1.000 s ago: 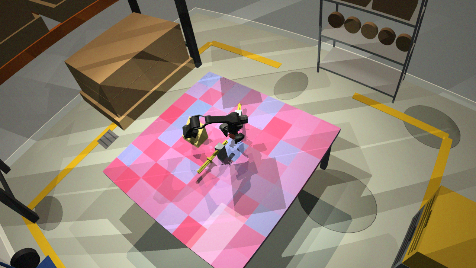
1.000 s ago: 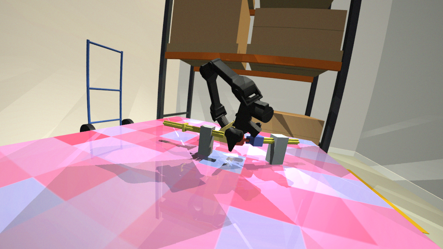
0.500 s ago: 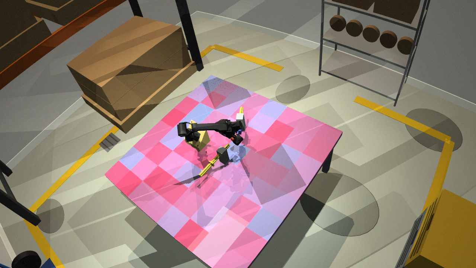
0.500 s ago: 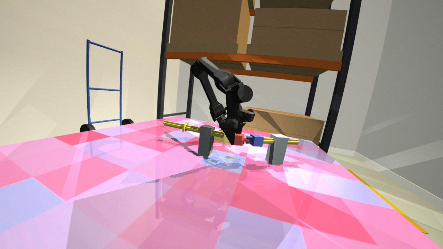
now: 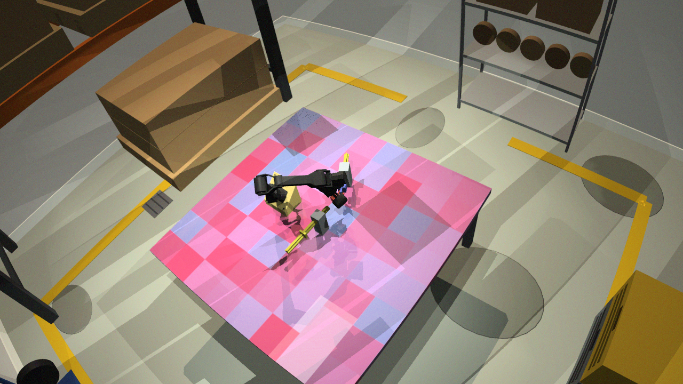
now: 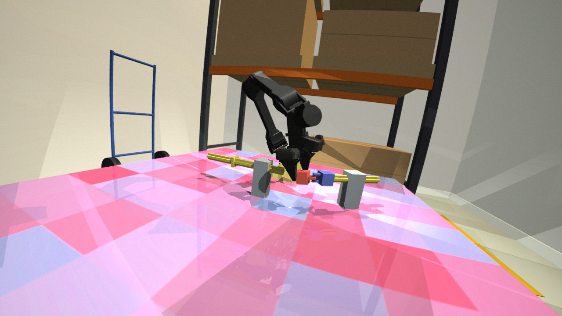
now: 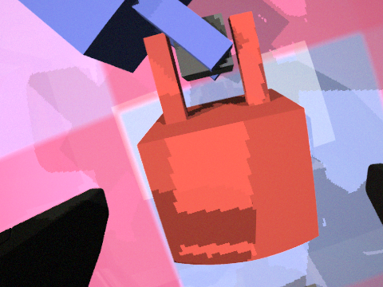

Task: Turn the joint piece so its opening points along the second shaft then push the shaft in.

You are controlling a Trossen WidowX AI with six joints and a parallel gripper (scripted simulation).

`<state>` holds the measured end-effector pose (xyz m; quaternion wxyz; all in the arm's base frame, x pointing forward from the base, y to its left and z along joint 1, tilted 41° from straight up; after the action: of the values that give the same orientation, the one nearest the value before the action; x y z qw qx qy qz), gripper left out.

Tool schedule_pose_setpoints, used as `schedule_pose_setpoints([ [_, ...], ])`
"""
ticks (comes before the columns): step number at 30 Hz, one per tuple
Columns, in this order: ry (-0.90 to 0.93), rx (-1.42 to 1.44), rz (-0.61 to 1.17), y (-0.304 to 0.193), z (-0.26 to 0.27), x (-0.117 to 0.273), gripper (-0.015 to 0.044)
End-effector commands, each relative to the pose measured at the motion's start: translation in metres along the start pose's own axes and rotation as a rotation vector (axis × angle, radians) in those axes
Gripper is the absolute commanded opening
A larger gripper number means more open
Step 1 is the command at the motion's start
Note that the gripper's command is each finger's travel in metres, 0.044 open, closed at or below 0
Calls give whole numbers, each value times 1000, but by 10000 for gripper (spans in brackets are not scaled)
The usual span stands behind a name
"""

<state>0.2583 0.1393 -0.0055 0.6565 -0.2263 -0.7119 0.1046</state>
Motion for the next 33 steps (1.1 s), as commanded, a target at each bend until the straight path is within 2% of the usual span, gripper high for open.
schedule_pose_setpoints([
  [1, -11, -119, 11, 8, -3, 13, 440],
  [33, -151, -1187, 146, 44, 7, 113, 440],
])
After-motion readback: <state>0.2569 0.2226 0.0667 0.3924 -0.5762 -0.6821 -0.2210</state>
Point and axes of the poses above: the point midway between the two fingers, 35 mm back from their tips, its own x axis back along the fingers, its own z axis across the jaws, y = z × x, the point moved 4 cm from there along x, back along the fingers, and after that the axes turned 1 degree about x, right-handed, at the moved point
